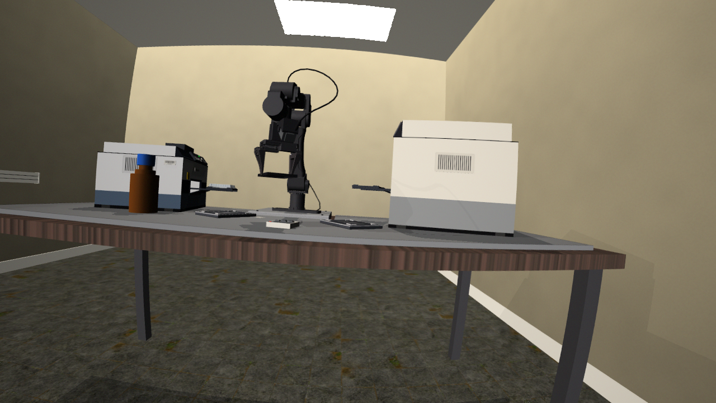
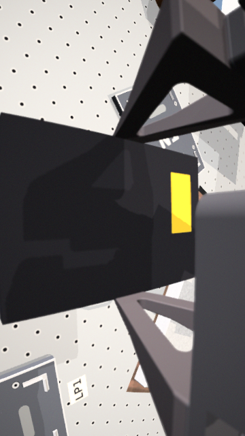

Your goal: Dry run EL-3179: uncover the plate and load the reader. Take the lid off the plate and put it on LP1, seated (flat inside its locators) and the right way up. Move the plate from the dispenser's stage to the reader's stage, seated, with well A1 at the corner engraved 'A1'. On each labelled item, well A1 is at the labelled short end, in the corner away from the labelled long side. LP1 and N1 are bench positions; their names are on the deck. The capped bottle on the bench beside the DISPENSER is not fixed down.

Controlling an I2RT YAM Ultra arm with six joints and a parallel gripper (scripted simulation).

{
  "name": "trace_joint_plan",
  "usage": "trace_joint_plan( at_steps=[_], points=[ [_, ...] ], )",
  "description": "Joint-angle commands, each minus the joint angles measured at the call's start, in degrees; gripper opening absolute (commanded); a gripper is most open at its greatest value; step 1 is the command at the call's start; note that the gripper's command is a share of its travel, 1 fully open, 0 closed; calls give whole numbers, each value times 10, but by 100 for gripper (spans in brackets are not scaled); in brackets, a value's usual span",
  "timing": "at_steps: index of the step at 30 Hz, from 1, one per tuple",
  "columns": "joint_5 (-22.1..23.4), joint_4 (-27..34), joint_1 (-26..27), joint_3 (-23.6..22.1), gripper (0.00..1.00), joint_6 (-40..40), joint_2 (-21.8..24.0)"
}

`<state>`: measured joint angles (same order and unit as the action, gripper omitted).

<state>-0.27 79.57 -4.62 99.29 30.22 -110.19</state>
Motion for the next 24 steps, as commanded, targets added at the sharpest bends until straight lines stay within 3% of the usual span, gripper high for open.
trace_joint_plan(
  at_steps=[1,24],
  points=[
    [6,-10,-16,19,85,-15,-1],
    [6,-17,-103,24,85,-92,-13]
  ],
)
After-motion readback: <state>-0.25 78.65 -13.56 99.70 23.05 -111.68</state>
